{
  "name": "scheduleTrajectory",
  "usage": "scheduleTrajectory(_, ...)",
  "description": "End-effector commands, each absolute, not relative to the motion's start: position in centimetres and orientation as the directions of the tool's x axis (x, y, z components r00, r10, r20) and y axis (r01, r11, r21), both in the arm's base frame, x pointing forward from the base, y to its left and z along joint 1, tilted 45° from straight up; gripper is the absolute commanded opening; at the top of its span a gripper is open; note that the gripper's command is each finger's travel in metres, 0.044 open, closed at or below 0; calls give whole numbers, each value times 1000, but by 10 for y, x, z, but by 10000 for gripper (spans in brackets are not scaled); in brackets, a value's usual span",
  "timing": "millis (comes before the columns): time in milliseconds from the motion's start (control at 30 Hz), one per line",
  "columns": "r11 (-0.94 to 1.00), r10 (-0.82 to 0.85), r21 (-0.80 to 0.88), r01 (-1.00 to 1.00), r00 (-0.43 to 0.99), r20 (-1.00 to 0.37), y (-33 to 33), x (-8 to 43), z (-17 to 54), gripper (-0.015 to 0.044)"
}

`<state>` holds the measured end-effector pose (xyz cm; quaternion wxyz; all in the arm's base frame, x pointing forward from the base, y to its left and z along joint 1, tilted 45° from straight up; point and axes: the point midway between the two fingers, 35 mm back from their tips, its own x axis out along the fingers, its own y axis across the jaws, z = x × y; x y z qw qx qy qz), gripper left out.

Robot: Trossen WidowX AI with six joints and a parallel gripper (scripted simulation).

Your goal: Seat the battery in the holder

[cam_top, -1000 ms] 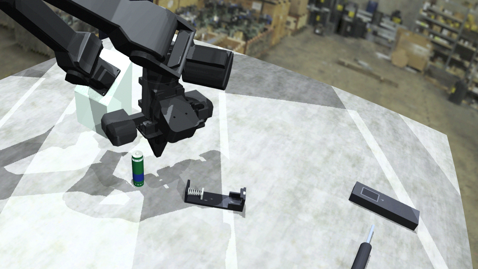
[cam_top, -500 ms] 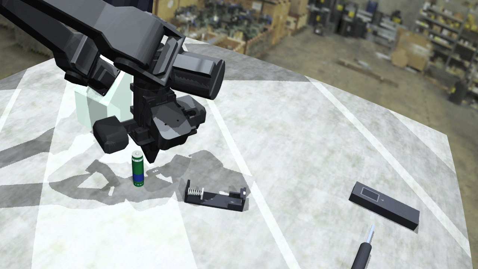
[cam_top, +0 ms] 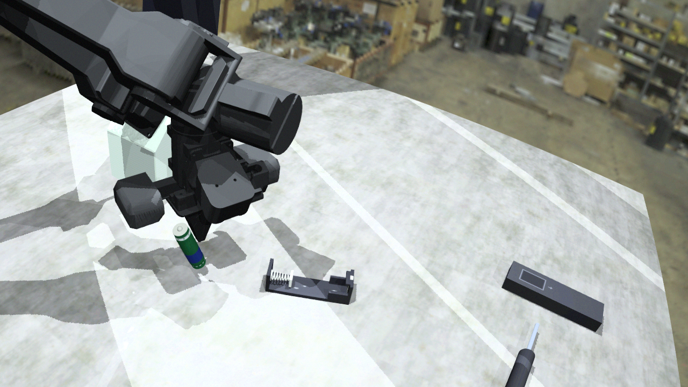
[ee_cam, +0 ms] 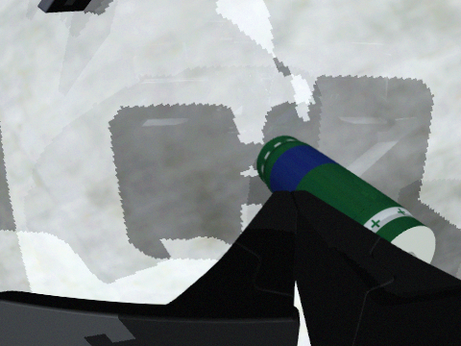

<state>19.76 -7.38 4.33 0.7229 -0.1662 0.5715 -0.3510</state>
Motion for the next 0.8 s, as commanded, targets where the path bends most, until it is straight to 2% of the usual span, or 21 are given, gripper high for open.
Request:
scheduleTrajectory(0,696,-701,-646,314,98,-707,-79,193,48,0)
scheduleTrajectory(533,692,-704,-650,314,98,-703,-91,186,58,0)
scheduleTrajectory(767,702,-693,-639,314,97,-714,-64,187,78,0)
